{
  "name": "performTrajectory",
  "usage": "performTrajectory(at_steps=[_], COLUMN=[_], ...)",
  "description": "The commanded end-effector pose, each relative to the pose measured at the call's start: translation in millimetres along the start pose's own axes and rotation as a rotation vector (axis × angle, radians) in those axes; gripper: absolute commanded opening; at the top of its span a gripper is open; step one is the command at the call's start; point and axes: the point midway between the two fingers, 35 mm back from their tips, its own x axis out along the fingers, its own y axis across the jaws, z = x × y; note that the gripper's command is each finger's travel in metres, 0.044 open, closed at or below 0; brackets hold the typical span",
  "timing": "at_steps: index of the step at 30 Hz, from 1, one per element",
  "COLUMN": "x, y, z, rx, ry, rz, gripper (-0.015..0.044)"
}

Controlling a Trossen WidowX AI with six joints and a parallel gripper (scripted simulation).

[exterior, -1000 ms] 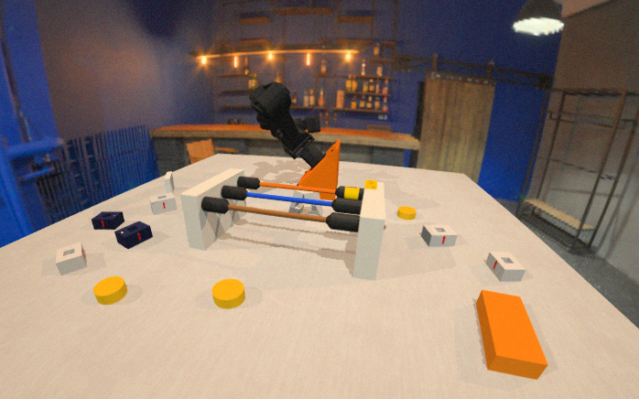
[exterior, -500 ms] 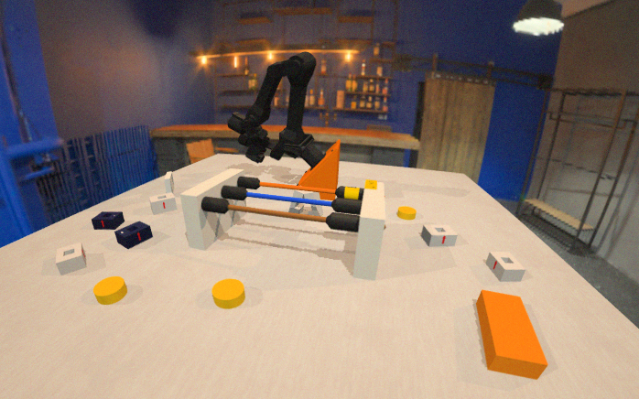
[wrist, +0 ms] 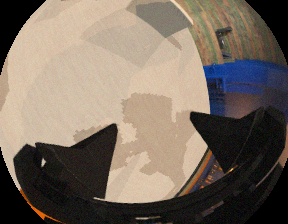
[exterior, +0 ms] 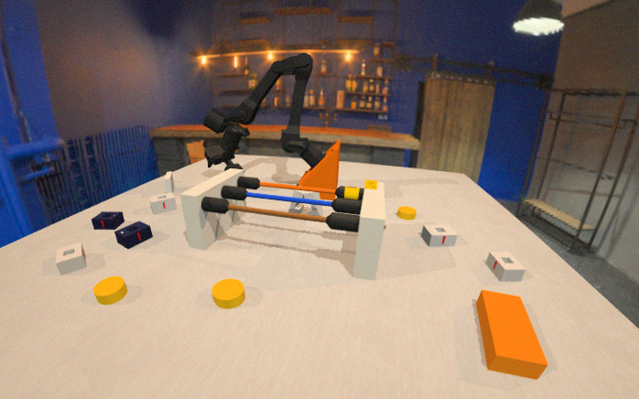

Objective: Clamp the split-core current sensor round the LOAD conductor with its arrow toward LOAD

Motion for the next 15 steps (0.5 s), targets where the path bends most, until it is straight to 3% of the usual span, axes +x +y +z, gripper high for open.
performTrajectory(at_steps=[1,8,15], x=[-9,-58,-144], y=[8,36,60], z=[48,144,213], rx=[0.106,0.355,0.540], ry=[-0.188,-0.565,-0.875], rz=[0.056,0.305,0.649], gripper=[0.0440,0.0440,0.0440])
